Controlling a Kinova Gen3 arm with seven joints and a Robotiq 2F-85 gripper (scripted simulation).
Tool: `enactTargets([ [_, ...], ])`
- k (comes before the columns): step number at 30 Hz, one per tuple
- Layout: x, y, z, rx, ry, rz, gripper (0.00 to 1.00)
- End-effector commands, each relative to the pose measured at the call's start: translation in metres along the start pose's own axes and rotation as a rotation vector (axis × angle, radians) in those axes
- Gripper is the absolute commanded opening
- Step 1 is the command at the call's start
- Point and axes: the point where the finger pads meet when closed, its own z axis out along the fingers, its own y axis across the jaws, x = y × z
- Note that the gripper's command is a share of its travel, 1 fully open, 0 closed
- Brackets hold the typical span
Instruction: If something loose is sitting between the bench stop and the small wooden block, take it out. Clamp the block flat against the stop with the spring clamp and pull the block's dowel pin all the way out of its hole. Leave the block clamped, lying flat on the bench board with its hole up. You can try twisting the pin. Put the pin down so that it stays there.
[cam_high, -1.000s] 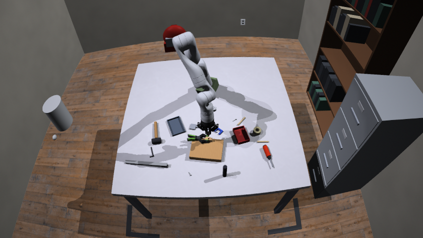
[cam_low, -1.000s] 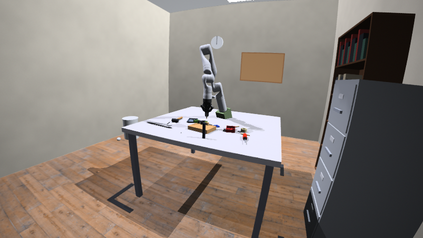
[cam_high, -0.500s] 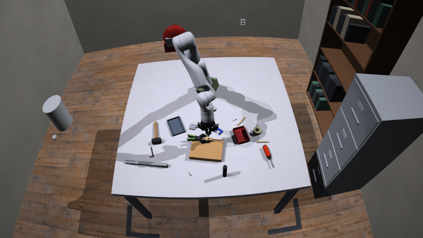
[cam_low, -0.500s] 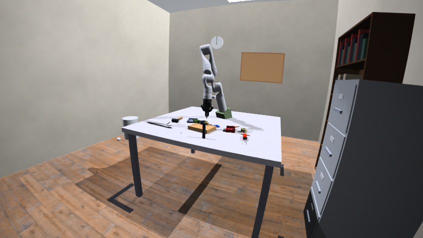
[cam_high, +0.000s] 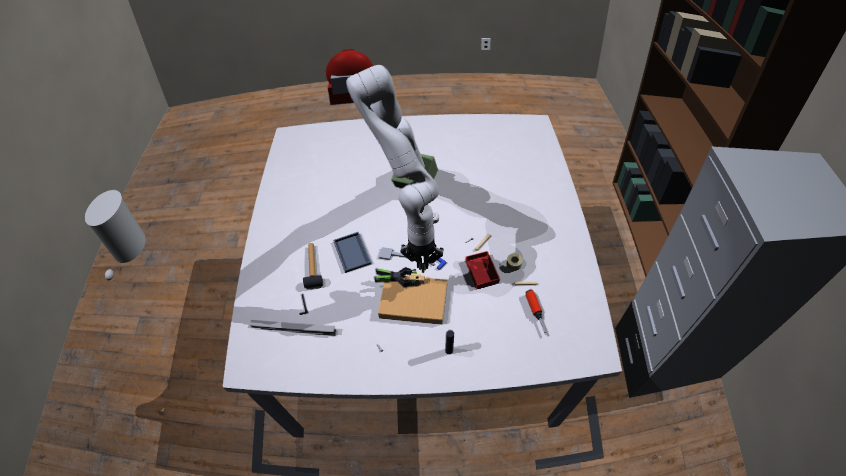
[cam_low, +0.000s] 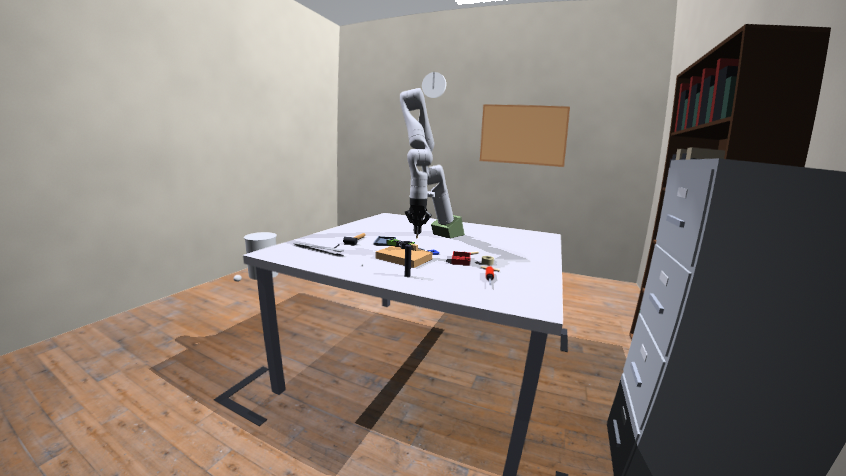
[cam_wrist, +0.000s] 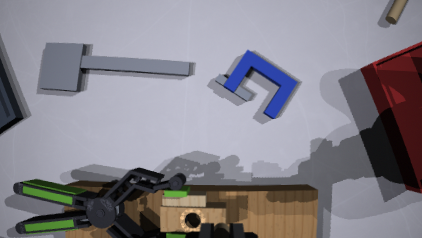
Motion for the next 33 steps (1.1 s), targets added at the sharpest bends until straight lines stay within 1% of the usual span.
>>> enactTargets([
  [1,0.001,0.007,0.0,-0.002,0.0,0.001,0.1],
  [13,0.012,0.053,0.002,-0.009,0.011,0.005,0.1],
  [15,0.012,0.053,0.002,-0.009,0.011,0.005,0.1],
  [30,0.041,0.122,0.003,-0.005,0.014,0.004,0.1],
  [32,0.041,0.122,0.003,-0.005,0.014,0.004,0.1],
  [33,0.043,0.126,0.003,-0.004,0.013,0.004,0.1],
])
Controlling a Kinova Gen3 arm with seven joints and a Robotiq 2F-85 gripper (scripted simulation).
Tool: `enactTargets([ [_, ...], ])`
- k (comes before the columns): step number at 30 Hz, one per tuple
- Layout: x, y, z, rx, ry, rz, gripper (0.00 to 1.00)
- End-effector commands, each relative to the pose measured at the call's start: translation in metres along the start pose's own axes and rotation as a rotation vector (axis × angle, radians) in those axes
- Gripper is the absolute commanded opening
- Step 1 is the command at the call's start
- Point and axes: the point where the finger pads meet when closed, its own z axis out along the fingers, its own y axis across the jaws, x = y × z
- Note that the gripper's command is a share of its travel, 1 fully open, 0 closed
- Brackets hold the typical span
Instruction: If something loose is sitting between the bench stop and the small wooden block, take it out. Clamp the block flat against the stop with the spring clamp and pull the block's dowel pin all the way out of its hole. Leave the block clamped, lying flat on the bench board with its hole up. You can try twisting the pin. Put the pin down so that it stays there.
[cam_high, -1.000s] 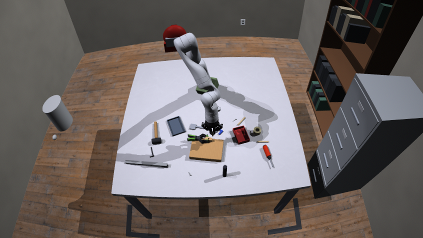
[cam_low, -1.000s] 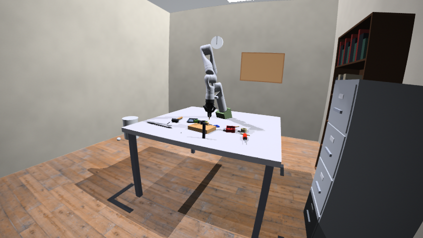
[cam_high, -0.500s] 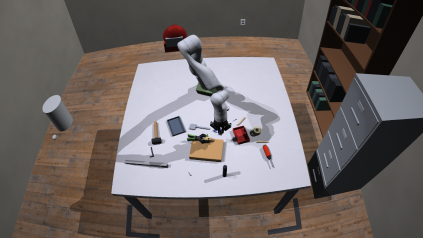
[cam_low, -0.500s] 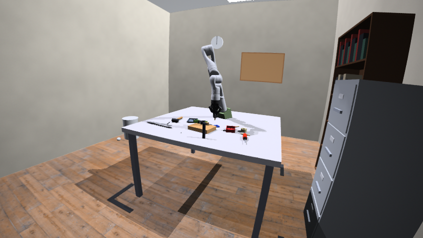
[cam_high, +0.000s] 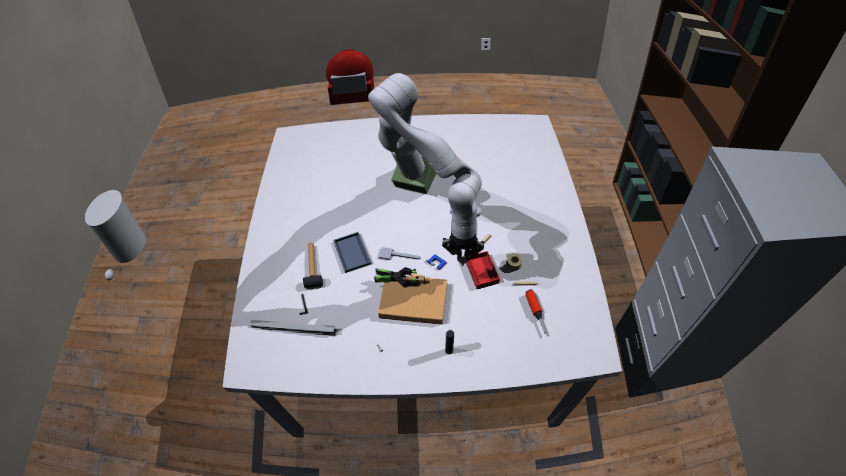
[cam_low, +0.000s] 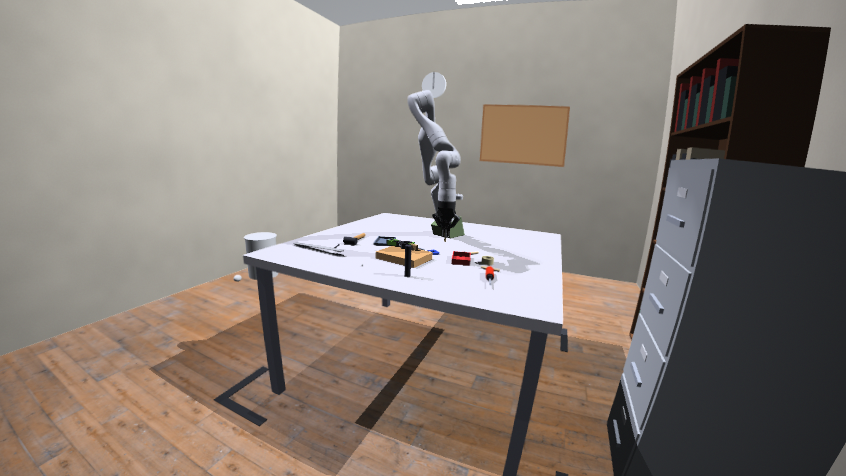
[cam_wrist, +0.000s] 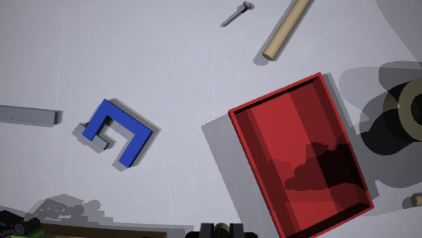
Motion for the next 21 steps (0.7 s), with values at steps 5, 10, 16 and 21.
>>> enactTargets([
  [5,0.014,0.026,0.0,0.006,-0.008,-0.003,0.1],
  [10,0.024,0.041,-0.001,0.01,-0.013,-0.005,0.1],
  [16,0.03,0.051,-0.001,0.012,-0.017,-0.006,0.1],
  [21,0.036,0.059,-0.002,0.014,-0.021,-0.008,0.1],
])
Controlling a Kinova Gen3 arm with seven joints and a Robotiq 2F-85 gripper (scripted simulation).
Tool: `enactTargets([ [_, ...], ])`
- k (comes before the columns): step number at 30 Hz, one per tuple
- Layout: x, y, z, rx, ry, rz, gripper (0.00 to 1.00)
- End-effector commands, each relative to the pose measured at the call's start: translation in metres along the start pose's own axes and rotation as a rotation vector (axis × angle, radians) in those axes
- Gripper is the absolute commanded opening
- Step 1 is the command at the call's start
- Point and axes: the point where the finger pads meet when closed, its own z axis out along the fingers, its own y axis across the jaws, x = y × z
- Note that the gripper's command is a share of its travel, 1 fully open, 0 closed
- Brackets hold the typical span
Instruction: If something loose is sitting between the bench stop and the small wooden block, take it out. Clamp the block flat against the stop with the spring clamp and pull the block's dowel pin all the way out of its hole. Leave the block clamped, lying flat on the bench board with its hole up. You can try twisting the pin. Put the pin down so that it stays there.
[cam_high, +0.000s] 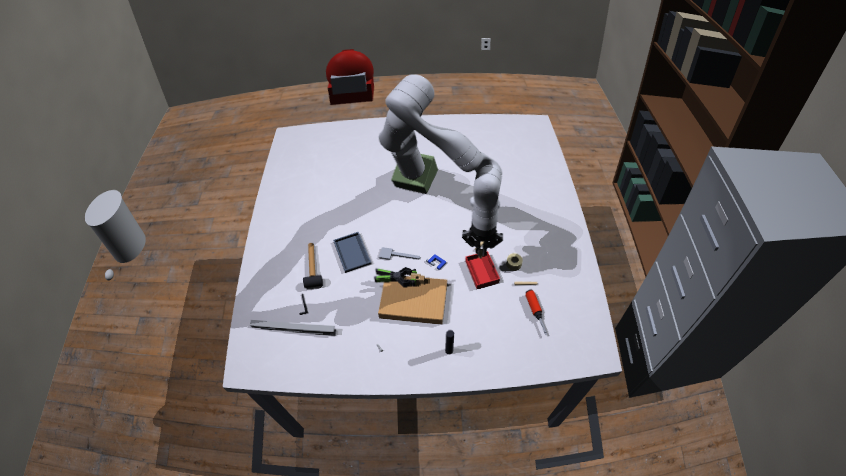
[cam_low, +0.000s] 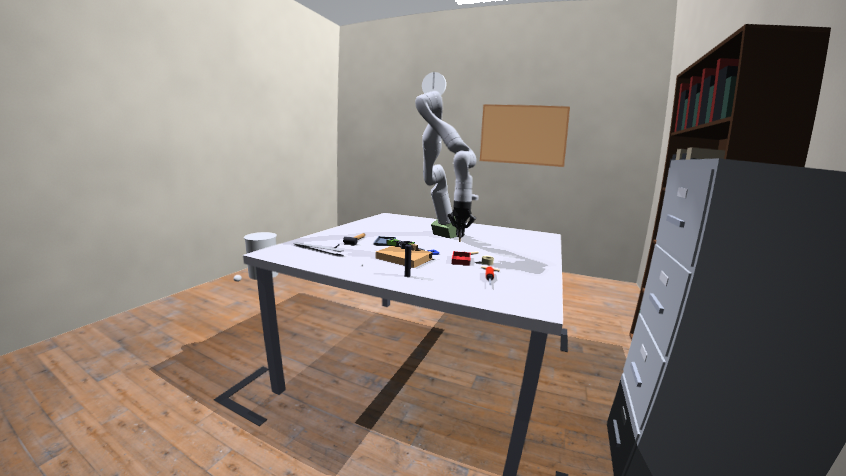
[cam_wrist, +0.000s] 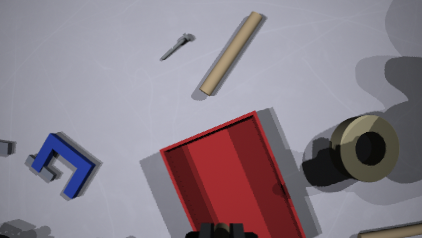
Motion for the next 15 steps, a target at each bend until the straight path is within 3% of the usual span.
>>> enactTargets([
  [1,0.003,0.0049,-0.0009,0.0,-0.003,-0.001,0.1],
  [15,0.0063,0.0095,-0.0014,0.001,-0.006,-0.002,0.1],
])
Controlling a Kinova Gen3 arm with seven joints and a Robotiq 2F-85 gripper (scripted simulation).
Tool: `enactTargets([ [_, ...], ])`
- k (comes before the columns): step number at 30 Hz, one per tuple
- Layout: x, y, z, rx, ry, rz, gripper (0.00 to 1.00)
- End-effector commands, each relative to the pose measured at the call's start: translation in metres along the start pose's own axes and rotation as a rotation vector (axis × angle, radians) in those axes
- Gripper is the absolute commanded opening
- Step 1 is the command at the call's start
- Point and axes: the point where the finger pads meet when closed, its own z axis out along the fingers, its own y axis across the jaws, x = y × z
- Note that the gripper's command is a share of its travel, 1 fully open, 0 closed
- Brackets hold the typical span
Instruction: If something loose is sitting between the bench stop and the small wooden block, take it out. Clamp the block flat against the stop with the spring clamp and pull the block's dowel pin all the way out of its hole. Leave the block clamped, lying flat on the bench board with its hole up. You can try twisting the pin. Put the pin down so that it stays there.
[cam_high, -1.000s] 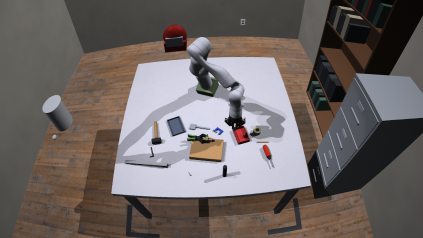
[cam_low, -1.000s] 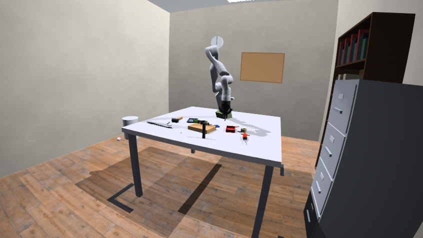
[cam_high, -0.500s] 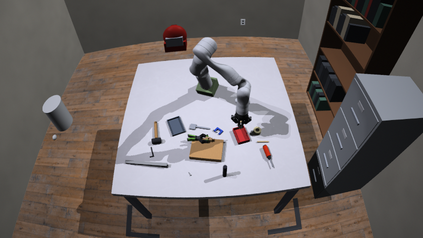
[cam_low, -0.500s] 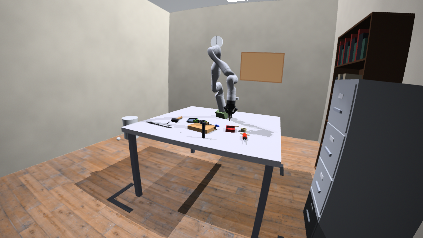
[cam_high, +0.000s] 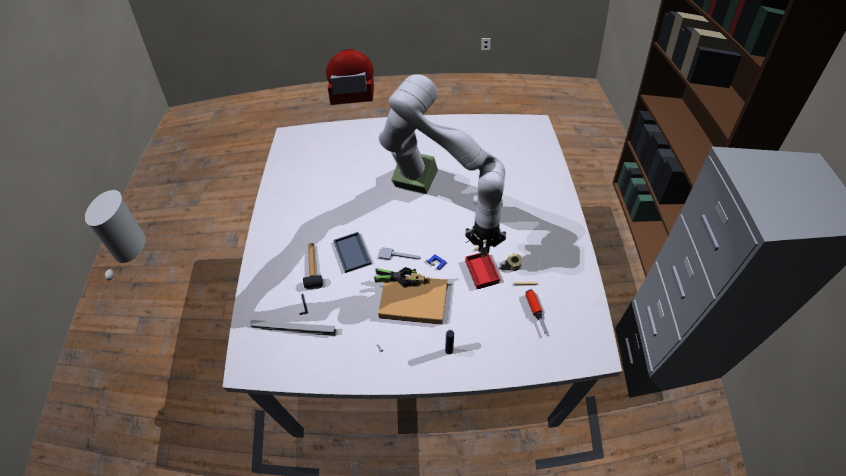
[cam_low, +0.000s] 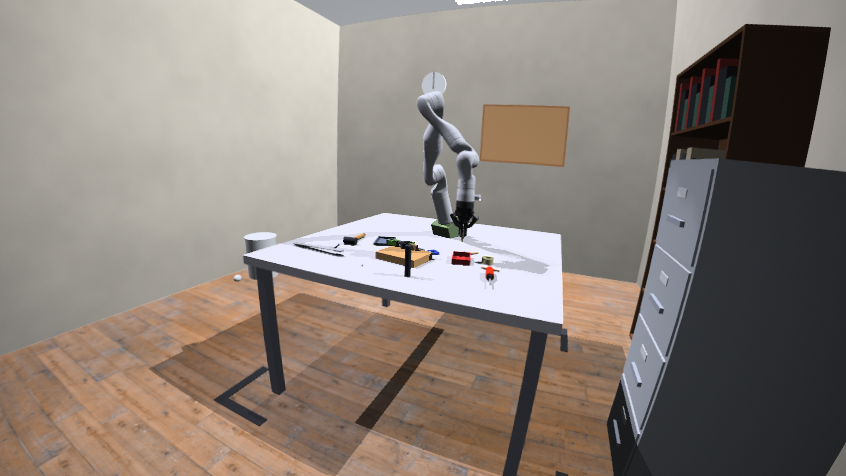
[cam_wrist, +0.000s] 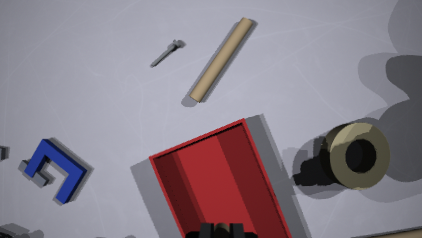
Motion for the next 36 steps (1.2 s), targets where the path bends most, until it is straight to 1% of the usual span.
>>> enactTargets([
  [1,-0.0001,0.0006,-0.0006,-0.001,-0.001,0.0,0.1],
  [18,-0.0001,0.0006,0.0009,-0.002,-0.001,0.0,0.1],
  [36,-0.0002,0.0009,0.0088,-0.004,0.0,0.001,0.1],
])
